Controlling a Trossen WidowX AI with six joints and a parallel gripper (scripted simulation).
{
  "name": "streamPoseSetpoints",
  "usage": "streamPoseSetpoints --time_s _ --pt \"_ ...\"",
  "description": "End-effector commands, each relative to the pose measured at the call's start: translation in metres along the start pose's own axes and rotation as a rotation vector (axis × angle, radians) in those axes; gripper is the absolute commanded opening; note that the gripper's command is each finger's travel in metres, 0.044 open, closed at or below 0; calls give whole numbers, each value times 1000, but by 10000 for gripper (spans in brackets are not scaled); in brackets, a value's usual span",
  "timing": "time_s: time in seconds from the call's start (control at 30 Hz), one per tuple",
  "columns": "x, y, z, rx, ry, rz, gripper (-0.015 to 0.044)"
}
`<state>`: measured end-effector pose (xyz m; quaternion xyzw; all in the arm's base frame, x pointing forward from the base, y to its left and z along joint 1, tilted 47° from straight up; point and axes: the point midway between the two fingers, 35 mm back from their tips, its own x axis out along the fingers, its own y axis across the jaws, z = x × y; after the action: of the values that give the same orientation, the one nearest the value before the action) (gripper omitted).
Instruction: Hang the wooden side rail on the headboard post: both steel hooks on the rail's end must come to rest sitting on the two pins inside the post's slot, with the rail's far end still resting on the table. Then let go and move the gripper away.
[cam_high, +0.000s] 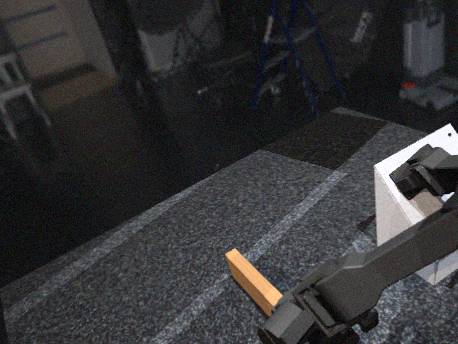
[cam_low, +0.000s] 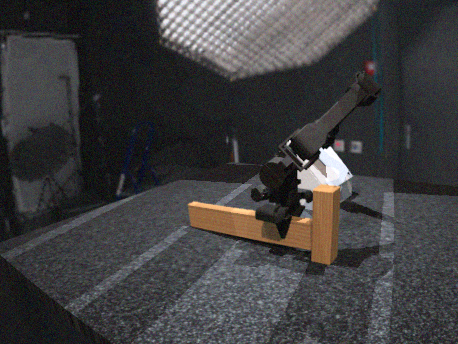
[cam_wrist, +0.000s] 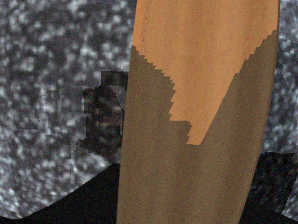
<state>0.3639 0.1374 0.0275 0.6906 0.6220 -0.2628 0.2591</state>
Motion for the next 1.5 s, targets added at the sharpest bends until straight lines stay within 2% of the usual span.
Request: streamPoseSetpoints --time_s 0.0,1.47 --pt "-2 1 -1 2 3 9 0" --pt "-3 2 -6 1 3 9 0"
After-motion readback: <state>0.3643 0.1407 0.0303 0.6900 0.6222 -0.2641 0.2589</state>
